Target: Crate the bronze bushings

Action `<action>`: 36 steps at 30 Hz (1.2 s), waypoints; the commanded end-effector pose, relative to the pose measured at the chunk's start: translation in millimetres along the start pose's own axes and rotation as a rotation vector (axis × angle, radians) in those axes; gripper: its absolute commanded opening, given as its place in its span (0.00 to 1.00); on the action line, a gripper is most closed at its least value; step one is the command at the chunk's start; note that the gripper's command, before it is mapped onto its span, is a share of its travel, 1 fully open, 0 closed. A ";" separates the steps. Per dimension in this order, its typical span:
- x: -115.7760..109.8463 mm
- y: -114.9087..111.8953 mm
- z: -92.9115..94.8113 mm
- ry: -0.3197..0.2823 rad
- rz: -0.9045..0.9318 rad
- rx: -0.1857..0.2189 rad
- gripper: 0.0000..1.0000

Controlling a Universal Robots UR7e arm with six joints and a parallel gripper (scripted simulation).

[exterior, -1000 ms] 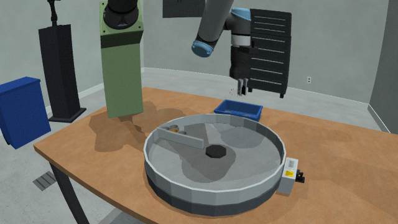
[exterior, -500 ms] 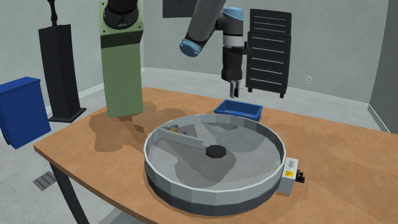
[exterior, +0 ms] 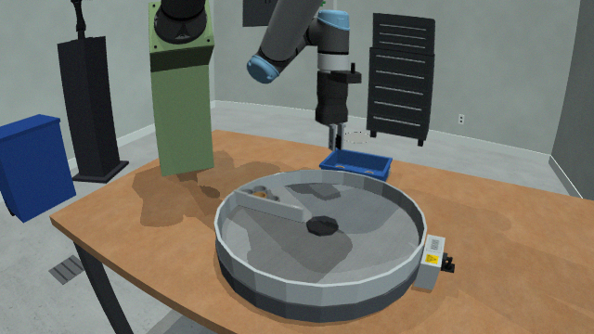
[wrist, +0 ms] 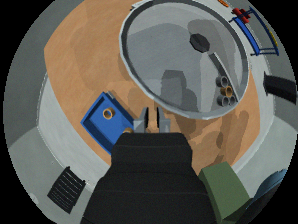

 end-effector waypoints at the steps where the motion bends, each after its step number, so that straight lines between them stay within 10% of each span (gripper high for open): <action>1: 1.2 10.1 0.0 0.001 -0.007 0.001 0.40; 5: 5.2 51.2 1.4 0.001 -0.037 0.001 0.40; 17: 5.2 51.2 1.4 0.001 -0.037 0.001 0.40; 22: 10.1 101.7 3.1 0.000 -0.073 -0.002 0.40; 36: 12.0 121.3 3.6 -0.001 -0.087 -0.004 0.40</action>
Point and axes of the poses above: the point where the finger pads meet when closed, its own z axis out along the fingers, its own y axis across the jaws, x = y × z, the point moved 7 cm from there along -z, back along the fingers, and after that the axes turned 6 degrees about -z, right-handed, at the moved point
